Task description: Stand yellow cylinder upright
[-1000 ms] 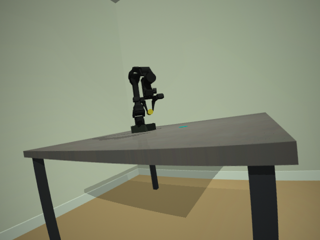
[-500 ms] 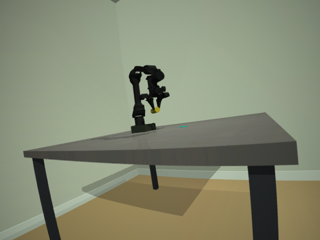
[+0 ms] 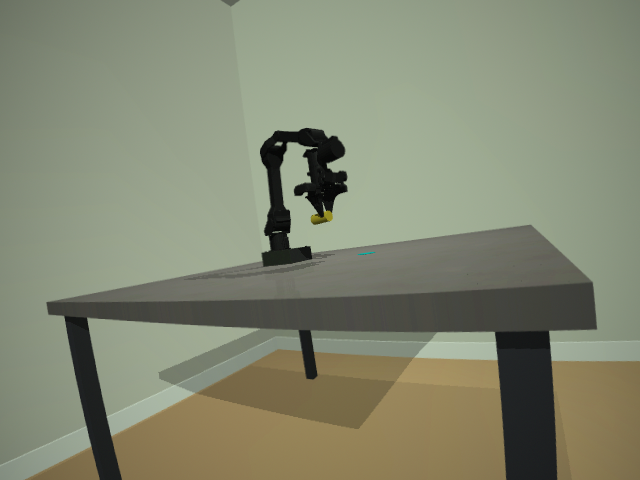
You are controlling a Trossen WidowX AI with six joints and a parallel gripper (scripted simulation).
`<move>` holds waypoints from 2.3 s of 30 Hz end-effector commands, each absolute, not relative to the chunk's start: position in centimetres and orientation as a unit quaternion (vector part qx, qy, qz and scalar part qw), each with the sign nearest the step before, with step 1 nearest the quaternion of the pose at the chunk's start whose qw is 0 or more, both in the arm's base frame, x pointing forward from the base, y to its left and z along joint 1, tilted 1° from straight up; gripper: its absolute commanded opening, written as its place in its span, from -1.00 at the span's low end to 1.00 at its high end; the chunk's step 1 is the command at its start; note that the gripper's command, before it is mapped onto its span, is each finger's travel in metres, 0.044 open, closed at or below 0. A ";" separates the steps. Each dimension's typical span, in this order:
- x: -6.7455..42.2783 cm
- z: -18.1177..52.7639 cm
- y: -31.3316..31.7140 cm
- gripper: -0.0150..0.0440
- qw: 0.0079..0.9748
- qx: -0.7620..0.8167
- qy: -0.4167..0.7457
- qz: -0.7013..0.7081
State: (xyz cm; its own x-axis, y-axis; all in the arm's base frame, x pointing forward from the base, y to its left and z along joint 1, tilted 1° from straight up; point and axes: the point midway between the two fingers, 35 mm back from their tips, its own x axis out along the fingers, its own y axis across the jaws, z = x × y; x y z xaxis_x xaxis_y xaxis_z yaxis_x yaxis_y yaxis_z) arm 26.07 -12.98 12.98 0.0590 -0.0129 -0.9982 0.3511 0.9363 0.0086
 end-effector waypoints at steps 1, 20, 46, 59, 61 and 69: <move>26.8 13.0 -12.2 -0.14 0.719 0.098 0.680 -0.101; 30.0 13.6 -8.3 -0.14 0.726 -0.032 0.687 0.027; 33.4 14.2 -2.1 -0.14 0.693 -0.208 0.660 0.200; 34.2 13.8 -1.4 -0.14 0.702 -0.215 0.643 0.217; 34.4 13.6 -1.4 -0.14 0.707 -0.211 0.639 0.217; 35.2 12.9 -1.5 -0.14 0.729 -0.193 0.621 0.214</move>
